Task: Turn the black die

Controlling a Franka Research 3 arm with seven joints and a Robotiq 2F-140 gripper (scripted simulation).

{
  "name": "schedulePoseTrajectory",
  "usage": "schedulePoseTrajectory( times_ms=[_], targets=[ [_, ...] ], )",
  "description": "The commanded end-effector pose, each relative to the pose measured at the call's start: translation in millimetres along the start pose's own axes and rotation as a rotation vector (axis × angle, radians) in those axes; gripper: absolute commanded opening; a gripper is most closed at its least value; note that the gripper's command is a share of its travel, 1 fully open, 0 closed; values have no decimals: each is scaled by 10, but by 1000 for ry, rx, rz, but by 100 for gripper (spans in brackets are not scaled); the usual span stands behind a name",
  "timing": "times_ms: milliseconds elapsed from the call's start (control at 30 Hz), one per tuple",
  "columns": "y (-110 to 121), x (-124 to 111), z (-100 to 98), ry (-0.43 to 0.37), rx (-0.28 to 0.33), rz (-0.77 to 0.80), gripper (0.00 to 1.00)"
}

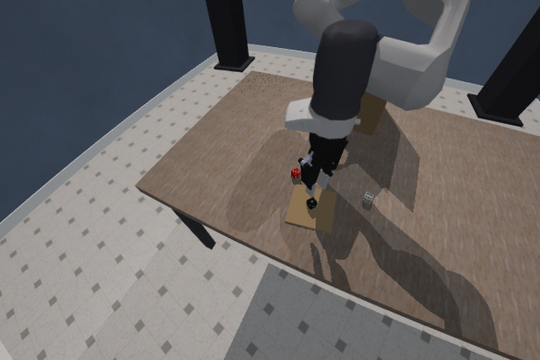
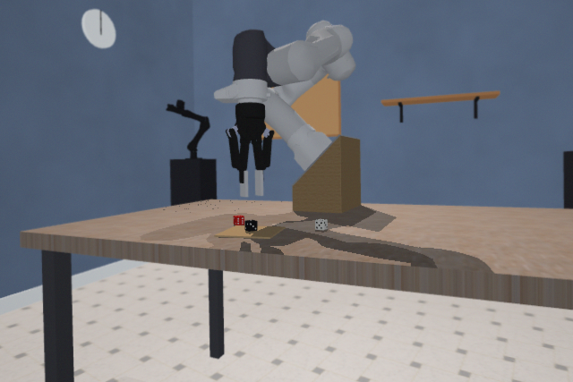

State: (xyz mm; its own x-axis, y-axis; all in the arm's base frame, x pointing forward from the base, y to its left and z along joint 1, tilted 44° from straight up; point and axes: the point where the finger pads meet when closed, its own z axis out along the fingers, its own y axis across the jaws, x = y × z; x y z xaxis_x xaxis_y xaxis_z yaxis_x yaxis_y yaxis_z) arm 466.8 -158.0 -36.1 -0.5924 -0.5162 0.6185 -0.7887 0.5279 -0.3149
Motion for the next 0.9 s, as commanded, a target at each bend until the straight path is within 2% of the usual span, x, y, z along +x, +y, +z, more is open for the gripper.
schedulePoseTrajectory(
  times_ms=[0, 500, 867],
  targets=[
    [3, -4, 5, -3, -1, -4, 25],
    [2, -4, 19, -2, 0, -4, 25],
    [-2, -5, 120, -1, 3, -3, 25]
  ],
)
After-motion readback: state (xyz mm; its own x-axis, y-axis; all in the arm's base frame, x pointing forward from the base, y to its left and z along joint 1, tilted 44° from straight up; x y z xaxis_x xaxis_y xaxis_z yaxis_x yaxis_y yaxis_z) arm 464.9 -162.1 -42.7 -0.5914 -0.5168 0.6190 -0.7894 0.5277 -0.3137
